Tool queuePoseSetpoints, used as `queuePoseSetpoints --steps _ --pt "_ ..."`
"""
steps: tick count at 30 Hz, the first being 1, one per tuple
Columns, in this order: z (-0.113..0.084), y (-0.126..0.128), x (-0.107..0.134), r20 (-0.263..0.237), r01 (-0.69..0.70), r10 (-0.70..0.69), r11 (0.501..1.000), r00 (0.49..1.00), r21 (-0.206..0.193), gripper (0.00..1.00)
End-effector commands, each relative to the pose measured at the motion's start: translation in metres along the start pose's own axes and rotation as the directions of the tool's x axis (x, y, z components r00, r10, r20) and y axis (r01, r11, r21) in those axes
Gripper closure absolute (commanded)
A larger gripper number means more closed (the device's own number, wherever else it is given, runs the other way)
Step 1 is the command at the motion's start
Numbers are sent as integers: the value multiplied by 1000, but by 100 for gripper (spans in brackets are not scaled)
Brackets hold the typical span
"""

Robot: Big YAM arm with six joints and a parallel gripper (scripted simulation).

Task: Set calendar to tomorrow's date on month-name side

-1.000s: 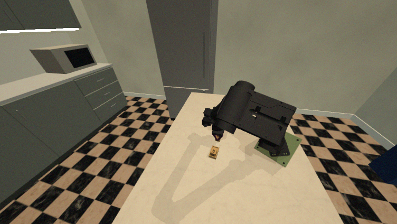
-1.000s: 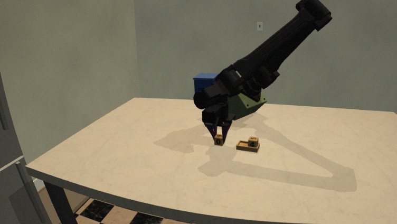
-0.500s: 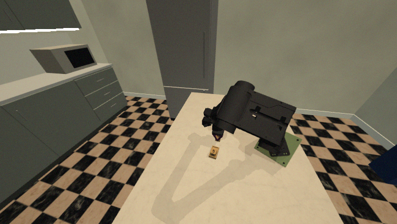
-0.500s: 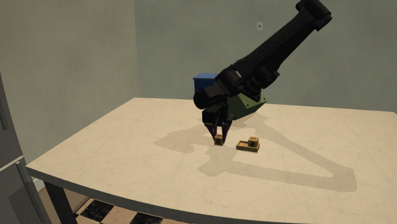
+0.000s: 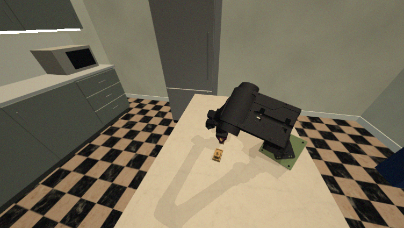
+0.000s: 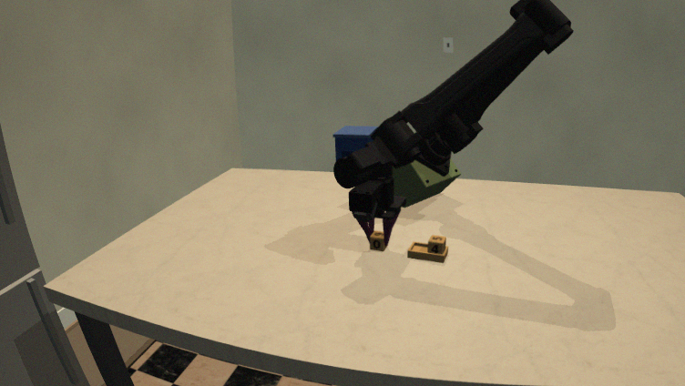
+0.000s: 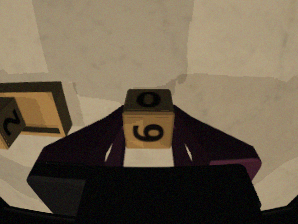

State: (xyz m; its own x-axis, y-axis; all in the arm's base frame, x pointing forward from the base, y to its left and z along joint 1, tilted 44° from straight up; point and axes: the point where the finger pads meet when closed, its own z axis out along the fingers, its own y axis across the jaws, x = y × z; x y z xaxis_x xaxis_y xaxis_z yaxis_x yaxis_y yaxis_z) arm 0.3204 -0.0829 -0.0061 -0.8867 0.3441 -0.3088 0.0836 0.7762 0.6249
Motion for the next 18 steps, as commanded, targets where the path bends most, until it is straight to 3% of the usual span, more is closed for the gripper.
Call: queuePoseSetpoints --steps 1,18 --pt "-8 -10 -18 33 18 -18 1000 999 16 73" --pt "-7 -9 -18 33 23 -24 1000 999 16 73"
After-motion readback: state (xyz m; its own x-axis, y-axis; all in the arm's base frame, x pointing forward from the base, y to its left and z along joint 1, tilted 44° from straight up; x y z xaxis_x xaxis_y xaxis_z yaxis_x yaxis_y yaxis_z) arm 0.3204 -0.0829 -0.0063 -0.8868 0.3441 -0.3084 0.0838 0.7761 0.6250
